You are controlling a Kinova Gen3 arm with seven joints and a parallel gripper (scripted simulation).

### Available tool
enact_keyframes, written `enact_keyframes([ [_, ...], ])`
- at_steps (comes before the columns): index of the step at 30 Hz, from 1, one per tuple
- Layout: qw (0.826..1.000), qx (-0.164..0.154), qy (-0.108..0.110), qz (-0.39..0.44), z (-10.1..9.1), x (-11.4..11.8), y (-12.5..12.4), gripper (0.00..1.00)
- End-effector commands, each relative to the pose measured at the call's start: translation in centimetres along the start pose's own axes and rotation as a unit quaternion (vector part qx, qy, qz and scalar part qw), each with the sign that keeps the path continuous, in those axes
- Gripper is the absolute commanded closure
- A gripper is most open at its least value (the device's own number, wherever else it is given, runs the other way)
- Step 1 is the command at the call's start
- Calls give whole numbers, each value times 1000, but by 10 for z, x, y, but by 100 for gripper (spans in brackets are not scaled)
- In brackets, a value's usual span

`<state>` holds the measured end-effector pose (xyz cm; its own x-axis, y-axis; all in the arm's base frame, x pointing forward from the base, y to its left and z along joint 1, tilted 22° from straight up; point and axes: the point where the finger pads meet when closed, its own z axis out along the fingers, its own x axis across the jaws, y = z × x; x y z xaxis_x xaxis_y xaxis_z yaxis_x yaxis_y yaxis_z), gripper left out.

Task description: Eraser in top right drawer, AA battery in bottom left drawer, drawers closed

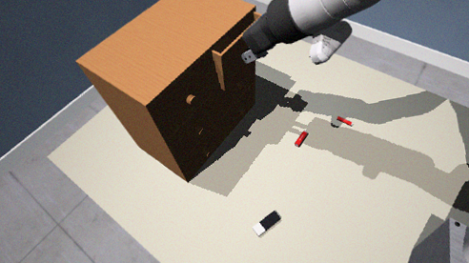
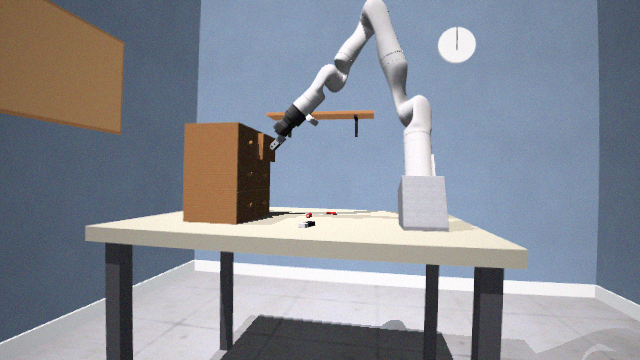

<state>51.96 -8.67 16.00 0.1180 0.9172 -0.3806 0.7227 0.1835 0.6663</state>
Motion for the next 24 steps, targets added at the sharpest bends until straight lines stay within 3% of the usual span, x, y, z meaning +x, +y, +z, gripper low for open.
enact_keyframes([
  [1, 1000, 2, 2, 2, -5, 2, -7, 63],
  [24, 1000, 2, 2, 2, -24, 2, -25, 63],
])
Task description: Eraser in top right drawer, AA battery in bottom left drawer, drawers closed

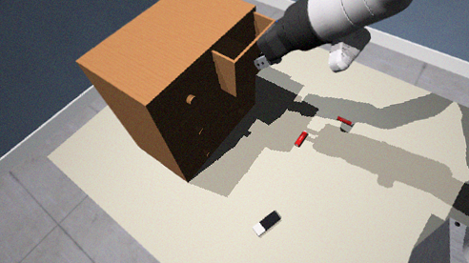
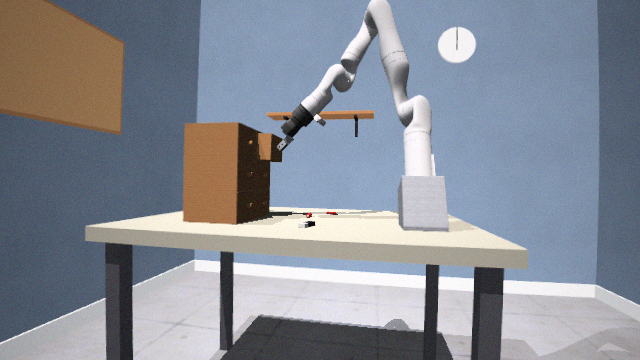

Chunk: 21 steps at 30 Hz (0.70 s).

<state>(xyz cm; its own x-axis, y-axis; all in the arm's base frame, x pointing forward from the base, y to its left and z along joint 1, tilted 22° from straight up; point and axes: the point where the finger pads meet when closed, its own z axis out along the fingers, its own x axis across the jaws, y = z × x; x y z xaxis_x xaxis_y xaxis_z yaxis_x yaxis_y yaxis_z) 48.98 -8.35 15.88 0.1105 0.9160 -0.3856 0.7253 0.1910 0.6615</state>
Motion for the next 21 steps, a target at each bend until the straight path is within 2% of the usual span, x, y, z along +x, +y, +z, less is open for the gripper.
enact_keyframes([
  [1, 1000, 1, 2, 7, -4, 2, -5, 63],
  [21, 1000, 1, 1, 7, -13, 2, -13, 63],
])
